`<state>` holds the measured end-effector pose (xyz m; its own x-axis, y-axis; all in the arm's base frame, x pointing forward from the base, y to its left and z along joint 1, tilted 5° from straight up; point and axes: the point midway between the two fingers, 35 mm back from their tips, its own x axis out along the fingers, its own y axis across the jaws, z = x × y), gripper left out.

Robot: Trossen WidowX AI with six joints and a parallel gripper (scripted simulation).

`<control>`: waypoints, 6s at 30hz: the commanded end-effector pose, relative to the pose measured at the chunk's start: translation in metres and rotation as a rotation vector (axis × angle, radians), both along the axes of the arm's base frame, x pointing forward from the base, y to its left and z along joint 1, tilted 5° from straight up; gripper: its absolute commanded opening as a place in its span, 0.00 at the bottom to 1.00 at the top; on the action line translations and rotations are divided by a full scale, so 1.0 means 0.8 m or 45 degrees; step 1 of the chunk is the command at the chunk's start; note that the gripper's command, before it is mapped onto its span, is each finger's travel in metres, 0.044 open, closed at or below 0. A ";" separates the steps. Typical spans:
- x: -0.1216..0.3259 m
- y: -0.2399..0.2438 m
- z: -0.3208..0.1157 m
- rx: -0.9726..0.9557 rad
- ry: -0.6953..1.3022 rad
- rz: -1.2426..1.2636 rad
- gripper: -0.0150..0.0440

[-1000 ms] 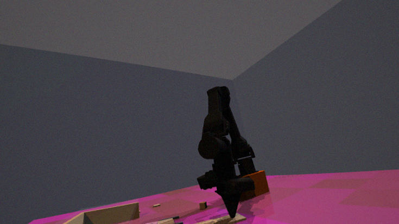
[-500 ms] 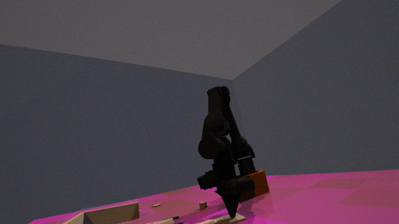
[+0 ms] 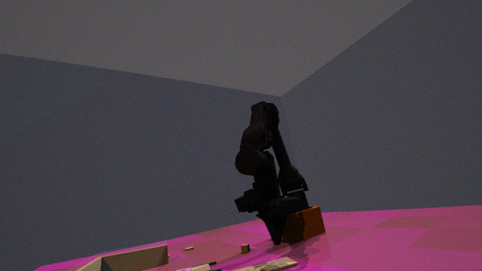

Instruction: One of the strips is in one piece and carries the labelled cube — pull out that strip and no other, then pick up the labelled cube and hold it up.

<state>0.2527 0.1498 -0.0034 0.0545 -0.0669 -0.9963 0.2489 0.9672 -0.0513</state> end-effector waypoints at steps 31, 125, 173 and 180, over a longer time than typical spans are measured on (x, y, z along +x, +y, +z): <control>0.144 -0.041 0.033 0.003 -0.014 -0.129 1.00; 0.202 -0.084 0.024 -0.001 -0.020 -0.130 0.25; 0.055 -0.108 0.073 -0.004 -0.007 -0.129 0.25; 0.055 -0.108 0.073 -0.004 -0.007 -0.129 0.25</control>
<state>0.2971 0.0634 0.0525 0.0502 -0.0743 -0.9960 0.3420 0.9382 -0.0528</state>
